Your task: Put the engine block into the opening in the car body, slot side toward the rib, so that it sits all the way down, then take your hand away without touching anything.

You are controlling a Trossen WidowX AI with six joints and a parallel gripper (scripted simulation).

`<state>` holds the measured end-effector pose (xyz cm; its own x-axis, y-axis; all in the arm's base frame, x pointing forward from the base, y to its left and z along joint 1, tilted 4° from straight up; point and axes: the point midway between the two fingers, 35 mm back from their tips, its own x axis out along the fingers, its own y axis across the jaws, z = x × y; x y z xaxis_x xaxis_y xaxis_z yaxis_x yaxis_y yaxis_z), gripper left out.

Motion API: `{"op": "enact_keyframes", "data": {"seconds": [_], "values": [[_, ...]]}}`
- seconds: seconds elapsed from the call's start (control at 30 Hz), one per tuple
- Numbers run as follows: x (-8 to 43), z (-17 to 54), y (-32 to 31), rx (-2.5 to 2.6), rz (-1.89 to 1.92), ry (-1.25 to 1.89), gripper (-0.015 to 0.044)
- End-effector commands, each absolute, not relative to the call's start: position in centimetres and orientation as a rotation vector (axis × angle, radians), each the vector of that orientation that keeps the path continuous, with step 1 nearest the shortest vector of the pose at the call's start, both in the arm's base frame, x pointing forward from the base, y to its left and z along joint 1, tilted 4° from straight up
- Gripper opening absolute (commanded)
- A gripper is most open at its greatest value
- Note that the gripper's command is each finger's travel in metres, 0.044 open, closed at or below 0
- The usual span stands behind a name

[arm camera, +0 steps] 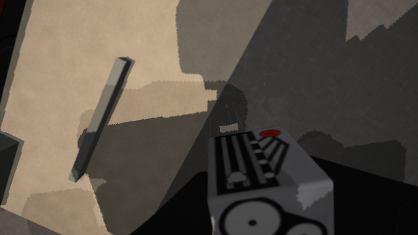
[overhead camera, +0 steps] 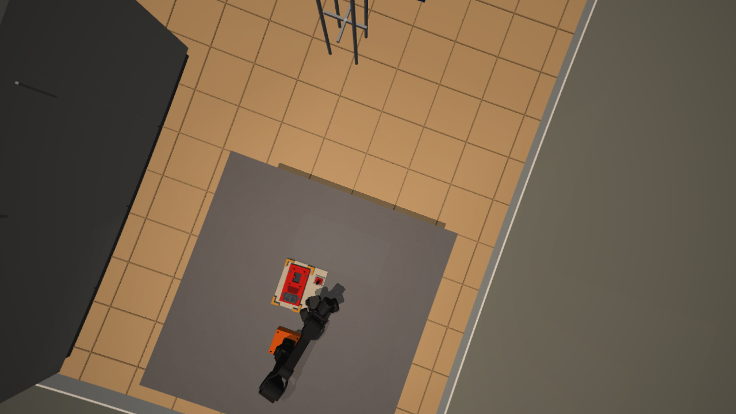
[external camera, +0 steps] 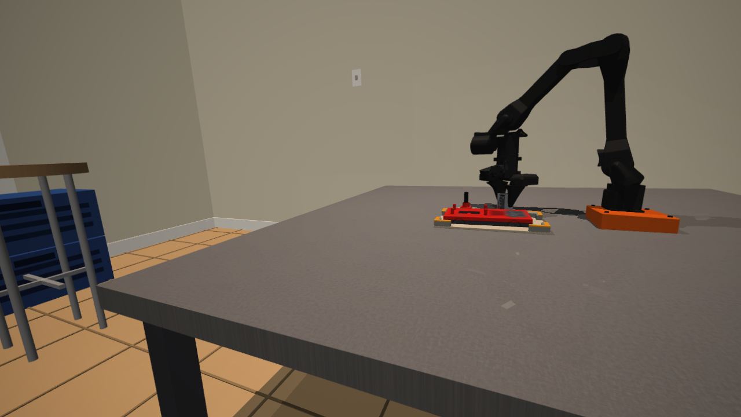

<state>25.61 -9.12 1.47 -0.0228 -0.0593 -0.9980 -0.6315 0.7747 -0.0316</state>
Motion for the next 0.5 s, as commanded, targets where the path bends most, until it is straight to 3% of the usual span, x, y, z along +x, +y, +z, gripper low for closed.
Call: {"op": "enact_keyframes", "data": {"seconds": [0.0,0.17,0.3,0.47], "values": [[25.6,1.4,-9.1,-0.578,0.507,1.541,0.0138],[25.6,1.4,-9.1,-0.578,0.507,1.541,0.0105],[25.7,1.8,-9.1,-0.578,0.507,1.541,0.0000],[26.1,3.3,-9.1,-0.578,0.507,1.541,0.0000]]}}
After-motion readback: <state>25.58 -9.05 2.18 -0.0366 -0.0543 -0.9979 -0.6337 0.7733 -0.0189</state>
